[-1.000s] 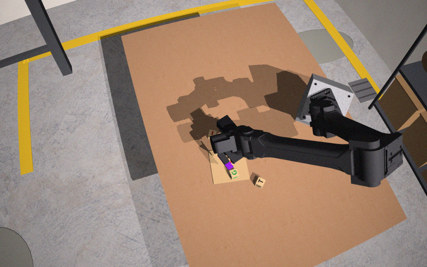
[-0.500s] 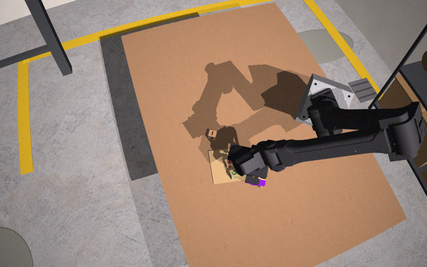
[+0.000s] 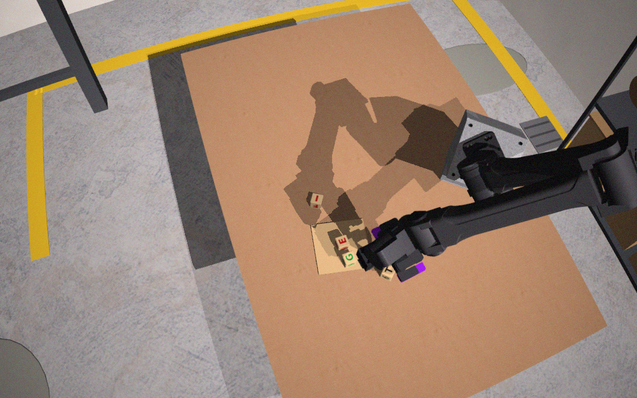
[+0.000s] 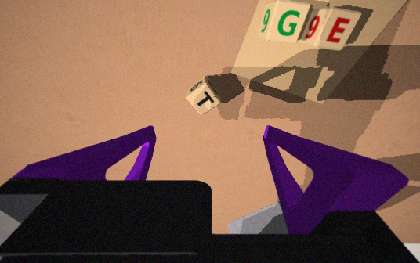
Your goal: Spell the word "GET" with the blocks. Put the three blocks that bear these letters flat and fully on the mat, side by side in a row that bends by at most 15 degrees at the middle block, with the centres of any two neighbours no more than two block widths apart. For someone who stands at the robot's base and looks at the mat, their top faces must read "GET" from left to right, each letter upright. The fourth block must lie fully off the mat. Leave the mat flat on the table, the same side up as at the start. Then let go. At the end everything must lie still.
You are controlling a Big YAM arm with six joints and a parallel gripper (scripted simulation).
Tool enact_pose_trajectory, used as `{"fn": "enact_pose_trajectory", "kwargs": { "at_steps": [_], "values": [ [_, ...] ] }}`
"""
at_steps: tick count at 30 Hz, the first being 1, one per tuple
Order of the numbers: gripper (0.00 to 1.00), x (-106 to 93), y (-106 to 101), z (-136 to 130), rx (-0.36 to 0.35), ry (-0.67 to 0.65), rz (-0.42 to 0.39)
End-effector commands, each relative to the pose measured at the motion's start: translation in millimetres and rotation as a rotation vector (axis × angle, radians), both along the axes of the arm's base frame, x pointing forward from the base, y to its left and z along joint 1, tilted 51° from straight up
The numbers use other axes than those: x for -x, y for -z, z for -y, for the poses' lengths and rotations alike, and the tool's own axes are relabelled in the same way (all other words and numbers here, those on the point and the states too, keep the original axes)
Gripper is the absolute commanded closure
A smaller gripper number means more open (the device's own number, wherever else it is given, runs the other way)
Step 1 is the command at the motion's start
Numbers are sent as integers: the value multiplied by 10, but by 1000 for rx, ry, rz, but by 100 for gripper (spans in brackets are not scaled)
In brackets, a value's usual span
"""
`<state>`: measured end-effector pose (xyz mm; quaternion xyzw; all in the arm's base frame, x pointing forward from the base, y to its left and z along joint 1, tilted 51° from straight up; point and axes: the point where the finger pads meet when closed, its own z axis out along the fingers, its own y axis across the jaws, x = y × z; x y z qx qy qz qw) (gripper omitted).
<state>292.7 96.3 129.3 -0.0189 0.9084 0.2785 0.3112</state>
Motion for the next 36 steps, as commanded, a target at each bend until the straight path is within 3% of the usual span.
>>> {"fn": "enact_pose_trajectory", "kwargs": {
  "at_steps": [1,3,5,6,10,36],
  "values": [
    [50,-87,-112,9,140,-180,164],
    [50,-86,-111,9,185,-236,211],
    [50,-86,-111,9,185,-236,211],
    [50,-86,-111,9,242,-307,273],
    [50,-78,-103,9,320,-415,365],
    [50,-48,-114,-17,319,-424,365]
  ]
}}
